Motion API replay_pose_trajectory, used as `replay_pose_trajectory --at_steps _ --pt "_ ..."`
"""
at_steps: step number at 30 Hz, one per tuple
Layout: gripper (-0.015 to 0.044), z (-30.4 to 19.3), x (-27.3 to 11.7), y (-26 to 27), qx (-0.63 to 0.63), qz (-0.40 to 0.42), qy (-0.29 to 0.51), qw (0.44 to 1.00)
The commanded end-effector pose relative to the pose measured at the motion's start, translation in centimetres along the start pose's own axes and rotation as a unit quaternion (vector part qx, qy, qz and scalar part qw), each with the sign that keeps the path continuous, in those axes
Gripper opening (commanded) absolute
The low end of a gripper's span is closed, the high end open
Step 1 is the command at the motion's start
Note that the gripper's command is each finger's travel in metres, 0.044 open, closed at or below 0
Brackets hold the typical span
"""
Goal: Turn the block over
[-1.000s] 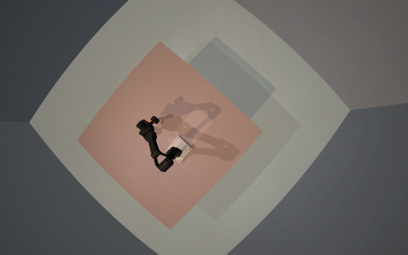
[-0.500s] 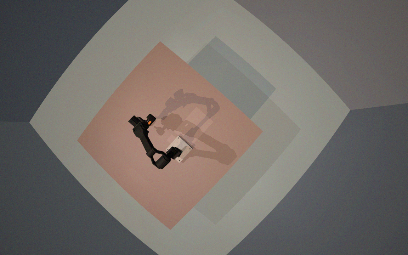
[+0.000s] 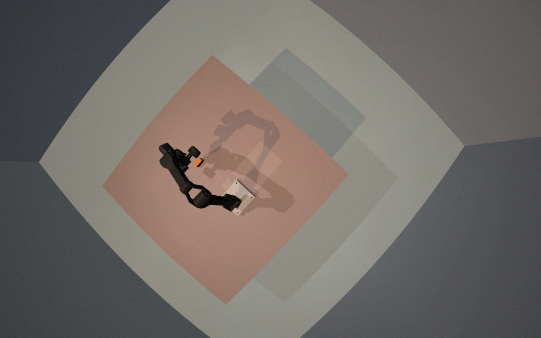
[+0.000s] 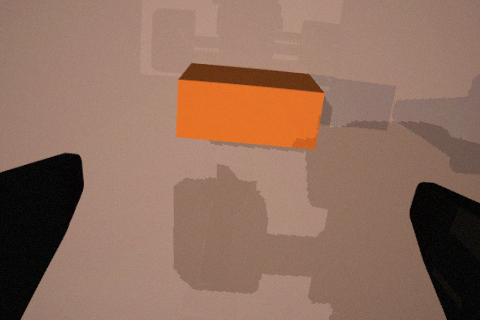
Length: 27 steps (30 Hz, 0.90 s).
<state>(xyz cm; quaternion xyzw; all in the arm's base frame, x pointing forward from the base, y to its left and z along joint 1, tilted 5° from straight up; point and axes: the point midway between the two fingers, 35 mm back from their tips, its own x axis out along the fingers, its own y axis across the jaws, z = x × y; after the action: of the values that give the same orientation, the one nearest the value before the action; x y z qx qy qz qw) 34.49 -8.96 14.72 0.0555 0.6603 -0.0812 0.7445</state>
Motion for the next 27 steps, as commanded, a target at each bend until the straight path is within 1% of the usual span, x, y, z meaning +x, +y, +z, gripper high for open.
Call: replay_pose_trajectory --at_steps 1,3,8,11,16,27 --pt "0.0440 0.1 1.7 -0.1 0.003 -0.002 0.007 1.000" --pt "0.0440 0.0 3.2 -0.1 0.002 -0.002 0.007 1.000" --pt "0.0440 0.0 3.5 -0.1 0.002 -0.002 0.007 1.000" --pt "0.0440 -0.1 4.8 0.1 0.003 -0.002 0.007 1.000" --pt "0.0440 -0.1 5.0 0.1 0.003 -0.002 0.007 1.000" --pt "0.0440 -0.1 6.8 0.1 0.003 -0.002 0.007 1.000"
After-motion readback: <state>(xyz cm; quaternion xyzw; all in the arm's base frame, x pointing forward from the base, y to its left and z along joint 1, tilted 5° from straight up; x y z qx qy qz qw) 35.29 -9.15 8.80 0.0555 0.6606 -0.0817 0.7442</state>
